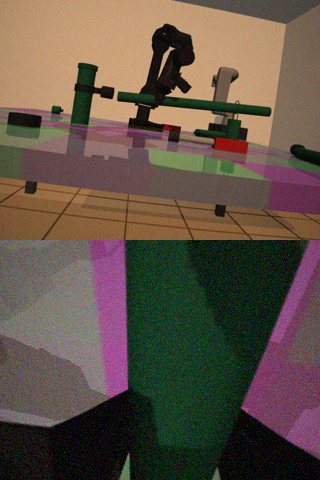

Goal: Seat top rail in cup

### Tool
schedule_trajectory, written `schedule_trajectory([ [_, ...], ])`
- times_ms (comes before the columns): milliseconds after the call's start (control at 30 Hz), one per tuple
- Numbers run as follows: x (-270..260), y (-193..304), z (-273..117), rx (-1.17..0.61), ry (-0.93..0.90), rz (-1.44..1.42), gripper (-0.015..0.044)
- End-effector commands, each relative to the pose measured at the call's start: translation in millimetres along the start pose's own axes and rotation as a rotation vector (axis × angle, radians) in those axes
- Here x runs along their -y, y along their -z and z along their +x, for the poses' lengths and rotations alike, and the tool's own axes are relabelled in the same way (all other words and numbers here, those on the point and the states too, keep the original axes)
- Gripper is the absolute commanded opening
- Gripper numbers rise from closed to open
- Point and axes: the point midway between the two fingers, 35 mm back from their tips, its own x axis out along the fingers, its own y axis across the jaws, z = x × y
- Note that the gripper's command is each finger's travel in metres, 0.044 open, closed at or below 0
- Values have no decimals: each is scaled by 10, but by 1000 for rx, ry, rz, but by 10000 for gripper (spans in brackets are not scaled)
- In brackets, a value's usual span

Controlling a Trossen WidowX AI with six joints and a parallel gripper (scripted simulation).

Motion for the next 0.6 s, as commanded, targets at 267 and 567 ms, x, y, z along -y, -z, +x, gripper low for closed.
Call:
schedule_trajectory([
  [267,8,9,-20,1,0,0,0],
  [567,39,34,-76,1,0,0,0],
])
